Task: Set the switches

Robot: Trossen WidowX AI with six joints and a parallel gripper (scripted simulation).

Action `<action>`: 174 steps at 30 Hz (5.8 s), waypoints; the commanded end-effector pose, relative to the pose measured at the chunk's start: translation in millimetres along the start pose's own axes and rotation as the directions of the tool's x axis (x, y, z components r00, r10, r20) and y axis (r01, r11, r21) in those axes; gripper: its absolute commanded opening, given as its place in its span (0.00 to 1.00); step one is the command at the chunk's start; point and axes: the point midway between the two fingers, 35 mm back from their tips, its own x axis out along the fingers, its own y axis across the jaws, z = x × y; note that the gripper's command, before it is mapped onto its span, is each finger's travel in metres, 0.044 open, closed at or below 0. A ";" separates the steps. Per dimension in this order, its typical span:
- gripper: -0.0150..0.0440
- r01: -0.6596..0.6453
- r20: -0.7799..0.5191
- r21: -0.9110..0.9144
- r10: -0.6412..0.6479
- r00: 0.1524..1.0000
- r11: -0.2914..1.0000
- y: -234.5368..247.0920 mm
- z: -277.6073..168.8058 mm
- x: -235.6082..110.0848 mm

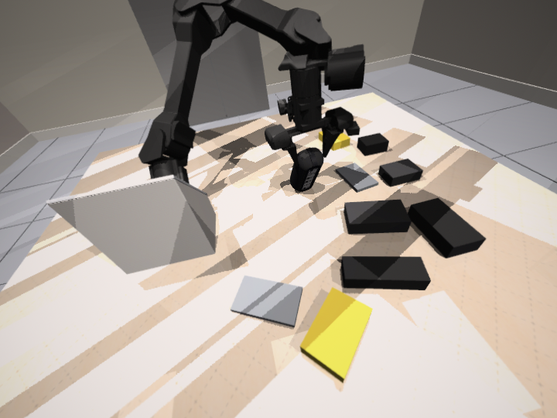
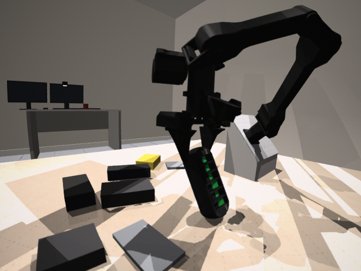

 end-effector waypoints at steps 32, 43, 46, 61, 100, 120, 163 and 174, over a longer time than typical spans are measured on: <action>0.83 -0.016 0.009 -0.001 0.016 1.000 1.000 2.3 -23.0 18.8; 0.83 -0.016 0.009 -0.001 0.016 1.000 1.000 2.4 -29.8 23.8; 0.83 -0.016 0.009 -0.001 0.016 1.000 1.000 2.4 -31.6 25.2; 0.83 -0.015 0.009 -0.002 0.015 1.000 1.000 2.6 -40.2 32.8; 0.83 -0.015 0.009 -0.002 0.015 1.000 1.000 2.9 -58.9 56.0; 0.83 -0.015 0.010 -0.002 0.015 1.000 1.000 3.2 -66.1 69.5; 0.83 -0.017 0.003 -0.007 0.017 1.000 1.000 3.8 -75.4 94.1; 1.00 -0.018 0.002 -0.007 0.018 1.000 1.000 3.9 -75.7 94.7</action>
